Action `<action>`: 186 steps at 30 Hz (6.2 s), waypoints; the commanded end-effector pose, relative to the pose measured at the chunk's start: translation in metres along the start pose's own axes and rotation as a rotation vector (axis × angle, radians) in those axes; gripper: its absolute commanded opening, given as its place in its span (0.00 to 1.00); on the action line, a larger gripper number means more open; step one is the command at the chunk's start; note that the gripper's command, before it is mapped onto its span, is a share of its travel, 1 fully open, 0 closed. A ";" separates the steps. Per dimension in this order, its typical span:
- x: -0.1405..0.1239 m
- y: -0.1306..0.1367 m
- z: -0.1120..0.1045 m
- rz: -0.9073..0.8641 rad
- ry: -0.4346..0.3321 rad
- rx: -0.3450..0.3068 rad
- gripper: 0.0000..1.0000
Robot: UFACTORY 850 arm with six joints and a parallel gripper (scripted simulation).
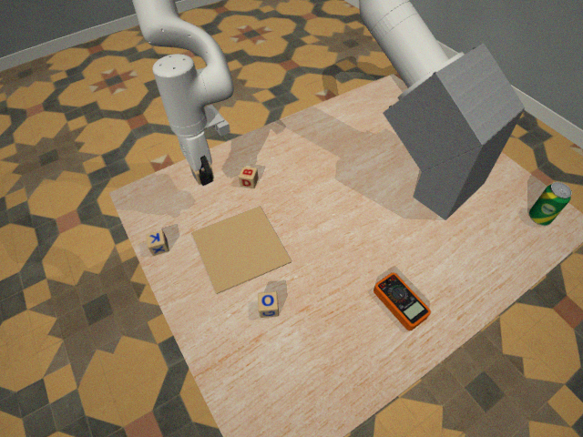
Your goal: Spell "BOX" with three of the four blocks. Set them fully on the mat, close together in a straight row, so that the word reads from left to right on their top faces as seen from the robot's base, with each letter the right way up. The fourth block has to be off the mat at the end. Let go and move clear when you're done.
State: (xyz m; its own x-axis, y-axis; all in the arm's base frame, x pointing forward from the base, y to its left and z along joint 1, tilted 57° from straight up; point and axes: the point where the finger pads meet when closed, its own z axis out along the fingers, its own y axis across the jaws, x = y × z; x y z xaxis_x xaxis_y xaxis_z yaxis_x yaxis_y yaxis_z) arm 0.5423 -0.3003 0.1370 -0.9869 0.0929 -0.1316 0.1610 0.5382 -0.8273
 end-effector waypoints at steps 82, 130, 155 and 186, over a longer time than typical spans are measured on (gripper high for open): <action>-0.002 -0.001 0.096 -0.001 0.000 -0.001 0.44; -0.002 -0.001 0.099 -0.001 0.000 -0.001 0.44; -0.002 -0.001 0.099 -0.001 0.000 -0.001 0.65; -0.002 -0.001 0.012 -0.001 0.000 -0.001 0.65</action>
State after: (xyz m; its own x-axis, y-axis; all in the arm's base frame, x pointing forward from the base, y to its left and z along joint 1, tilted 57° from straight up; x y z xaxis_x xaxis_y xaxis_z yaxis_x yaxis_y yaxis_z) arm 0.5436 -0.3234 0.1230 -0.9871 0.0929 -0.1308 0.1603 0.5392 -0.8268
